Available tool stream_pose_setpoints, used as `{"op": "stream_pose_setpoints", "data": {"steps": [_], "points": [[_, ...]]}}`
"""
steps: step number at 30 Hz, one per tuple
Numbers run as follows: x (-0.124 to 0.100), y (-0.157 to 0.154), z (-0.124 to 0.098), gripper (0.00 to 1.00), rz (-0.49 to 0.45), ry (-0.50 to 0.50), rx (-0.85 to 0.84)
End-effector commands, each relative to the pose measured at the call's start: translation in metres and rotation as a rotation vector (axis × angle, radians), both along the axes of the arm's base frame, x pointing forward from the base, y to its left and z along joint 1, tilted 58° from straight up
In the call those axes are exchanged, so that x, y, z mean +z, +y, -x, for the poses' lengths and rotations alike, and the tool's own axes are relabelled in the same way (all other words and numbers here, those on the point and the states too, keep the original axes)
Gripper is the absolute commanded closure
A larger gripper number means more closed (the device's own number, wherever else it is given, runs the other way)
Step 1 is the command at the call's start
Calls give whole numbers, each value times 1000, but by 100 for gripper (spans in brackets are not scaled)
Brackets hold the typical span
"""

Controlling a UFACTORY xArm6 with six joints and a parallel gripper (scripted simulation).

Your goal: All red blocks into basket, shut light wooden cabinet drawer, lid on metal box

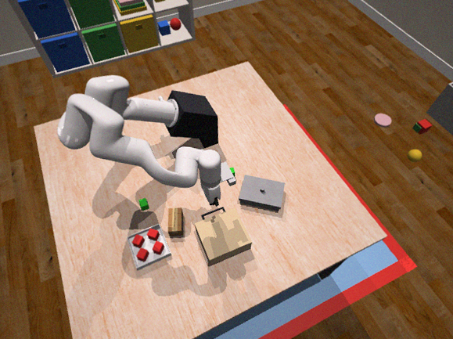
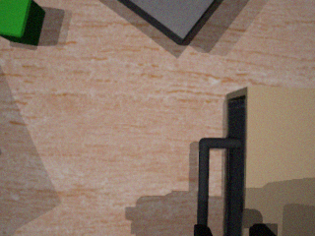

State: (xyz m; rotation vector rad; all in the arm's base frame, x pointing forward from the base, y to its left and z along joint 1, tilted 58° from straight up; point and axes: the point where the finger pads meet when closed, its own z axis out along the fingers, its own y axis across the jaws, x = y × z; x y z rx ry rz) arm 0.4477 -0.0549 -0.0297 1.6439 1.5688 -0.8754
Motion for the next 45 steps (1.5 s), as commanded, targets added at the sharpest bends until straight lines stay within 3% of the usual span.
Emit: {"op": "stream_pose_setpoints", "data": {"steps": [1, 9, 15, 45], "points": [[4, 6, -1, 76, -1, -2, 2], [5, 8, 3, 76, -1, -2, 2], [19, 32, 47, 76, -1, -2, 2], [19, 32, 48, 76, -1, -2, 2]]}}
